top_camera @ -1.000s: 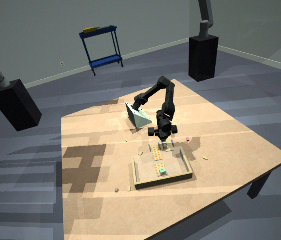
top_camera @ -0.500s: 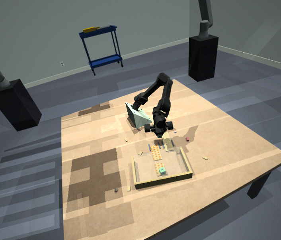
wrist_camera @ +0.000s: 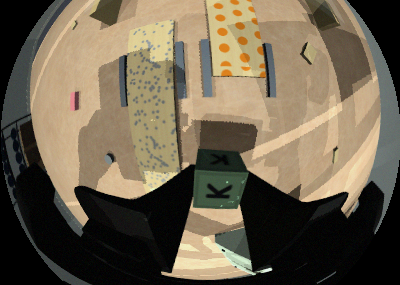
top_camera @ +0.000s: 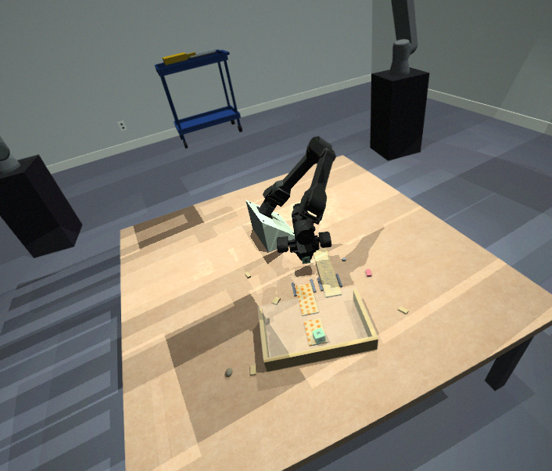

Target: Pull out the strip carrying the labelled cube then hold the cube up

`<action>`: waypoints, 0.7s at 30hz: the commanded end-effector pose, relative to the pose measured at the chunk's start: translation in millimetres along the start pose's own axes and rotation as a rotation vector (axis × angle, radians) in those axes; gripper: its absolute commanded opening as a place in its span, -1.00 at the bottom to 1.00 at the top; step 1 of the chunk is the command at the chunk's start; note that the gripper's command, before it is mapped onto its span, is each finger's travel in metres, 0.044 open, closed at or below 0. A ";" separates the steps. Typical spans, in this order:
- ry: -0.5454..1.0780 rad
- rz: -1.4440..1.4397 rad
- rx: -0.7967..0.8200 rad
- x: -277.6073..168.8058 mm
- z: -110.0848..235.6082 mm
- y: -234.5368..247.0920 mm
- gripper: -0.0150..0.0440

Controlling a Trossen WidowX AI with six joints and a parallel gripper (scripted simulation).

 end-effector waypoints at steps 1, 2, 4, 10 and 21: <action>-0.005 0.006 -0.003 -0.8 13.6 -1.3 -0.49; -0.006 0.006 -0.003 -0.8 20.0 -1.3 -0.49; -0.005 0.006 -0.003 -1.2 31.1 -1.4 -0.49; -0.005 0.006 -0.003 -1.4 35.0 -1.4 -0.49; -0.005 0.006 -0.003 -1.4 35.0 -1.4 -0.49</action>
Point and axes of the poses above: the point midway between the two fingers, 35 mm back from their tips, its own z axis back along the fingers, its own y axis across the jaws, x = y × z, the point moved 3 cm from there along z, back along the fingers, and after that the axes turned 4 degrees about -z, right-handed, at the moved point
